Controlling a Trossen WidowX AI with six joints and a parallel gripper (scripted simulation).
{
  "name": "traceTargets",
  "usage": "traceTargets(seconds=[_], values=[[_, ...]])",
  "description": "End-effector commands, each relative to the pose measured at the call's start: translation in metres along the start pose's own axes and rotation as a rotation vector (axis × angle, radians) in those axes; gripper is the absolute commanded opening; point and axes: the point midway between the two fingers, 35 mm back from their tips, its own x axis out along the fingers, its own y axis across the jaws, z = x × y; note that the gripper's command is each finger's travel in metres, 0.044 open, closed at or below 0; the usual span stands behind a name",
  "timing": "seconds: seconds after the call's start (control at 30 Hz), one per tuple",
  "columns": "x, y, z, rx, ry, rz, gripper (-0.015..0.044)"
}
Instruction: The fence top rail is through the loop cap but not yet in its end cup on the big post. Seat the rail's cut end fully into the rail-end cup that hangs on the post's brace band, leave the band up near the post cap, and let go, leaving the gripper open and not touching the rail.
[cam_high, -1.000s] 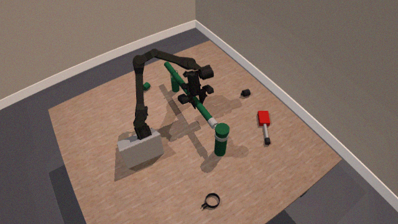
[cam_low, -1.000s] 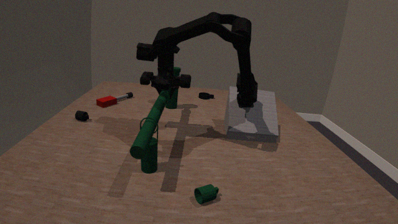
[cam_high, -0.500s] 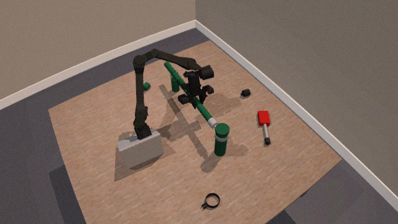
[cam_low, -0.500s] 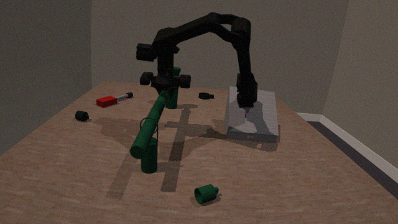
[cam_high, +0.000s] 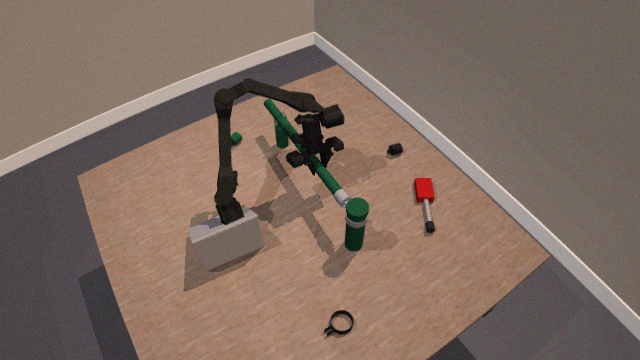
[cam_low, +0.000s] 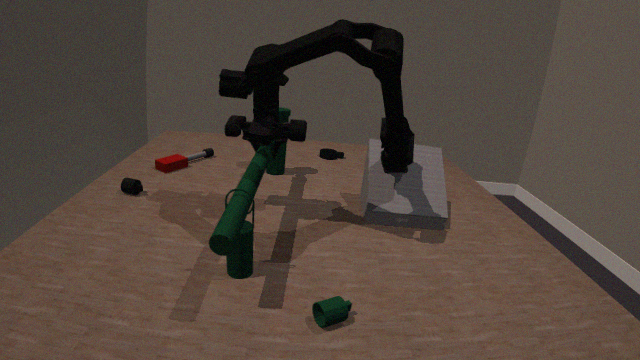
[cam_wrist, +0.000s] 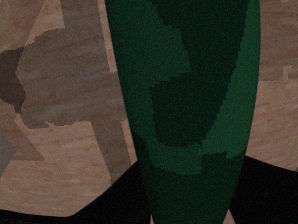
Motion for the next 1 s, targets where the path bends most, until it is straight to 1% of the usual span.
traceTargets(seconds=[0.0, 0.53, 0.97], values=[[-0.0019, 0.0000, -0.0047, 0.001, 0.014, -0.002, 0.0000], [-0.0002, 0.0002, -0.0003, 0.000, 0.000, 0.001, 0.0000], [0.0009, 0.0002, -0.0066, 0.000, 0.000, 0.001, 0.0000]])
